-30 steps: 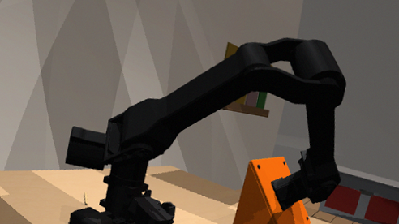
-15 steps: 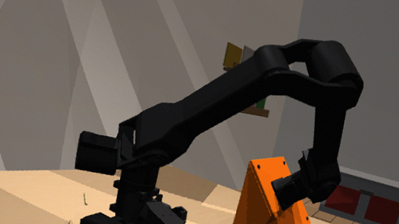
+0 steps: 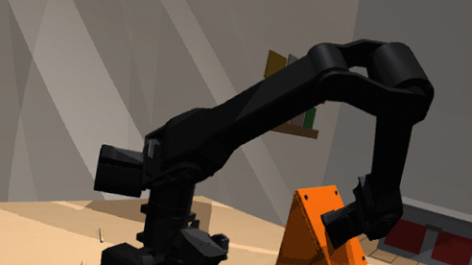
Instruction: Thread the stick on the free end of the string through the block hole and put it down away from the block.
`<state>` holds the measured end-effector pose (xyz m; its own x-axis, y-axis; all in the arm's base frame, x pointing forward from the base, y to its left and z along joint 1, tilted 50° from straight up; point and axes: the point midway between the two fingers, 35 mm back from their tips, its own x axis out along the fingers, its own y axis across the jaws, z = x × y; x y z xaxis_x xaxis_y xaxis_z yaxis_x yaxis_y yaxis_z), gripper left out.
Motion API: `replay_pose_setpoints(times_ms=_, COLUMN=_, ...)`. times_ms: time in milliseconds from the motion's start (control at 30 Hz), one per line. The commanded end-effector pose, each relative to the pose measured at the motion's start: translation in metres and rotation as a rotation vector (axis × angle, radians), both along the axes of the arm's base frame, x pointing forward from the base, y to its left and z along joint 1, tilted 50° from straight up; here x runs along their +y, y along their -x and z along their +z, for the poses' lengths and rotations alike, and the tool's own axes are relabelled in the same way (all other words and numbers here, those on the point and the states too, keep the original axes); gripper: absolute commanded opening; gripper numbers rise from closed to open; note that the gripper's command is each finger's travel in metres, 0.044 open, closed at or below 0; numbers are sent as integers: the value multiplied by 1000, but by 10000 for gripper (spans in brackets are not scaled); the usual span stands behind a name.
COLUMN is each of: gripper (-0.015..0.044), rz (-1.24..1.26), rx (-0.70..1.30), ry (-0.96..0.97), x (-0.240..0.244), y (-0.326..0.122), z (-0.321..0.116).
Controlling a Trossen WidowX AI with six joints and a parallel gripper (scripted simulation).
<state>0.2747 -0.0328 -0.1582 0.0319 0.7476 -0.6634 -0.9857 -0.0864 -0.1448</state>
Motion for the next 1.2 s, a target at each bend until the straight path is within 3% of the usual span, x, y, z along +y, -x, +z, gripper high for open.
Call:
replay_pose_setpoints(times_ms=0, gripper=122, rz=-11, rx=-26, ry=17, x=-43, y=-3, z=33)
replay_pose_setpoints(times_ms=267, gripper=122, rz=-72, rx=12, ry=18, x=-50, y=-5, z=38)
replay_pose_setpoints(times_ms=900, gripper=122, rz=-1258, rx=1380, ry=-87, x=-26, y=1, z=63)
replay_pose_setpoints(times_ms=1167, gripper=122, rz=-1570, rx=1752, ry=-108, x=-19, y=3, z=70)
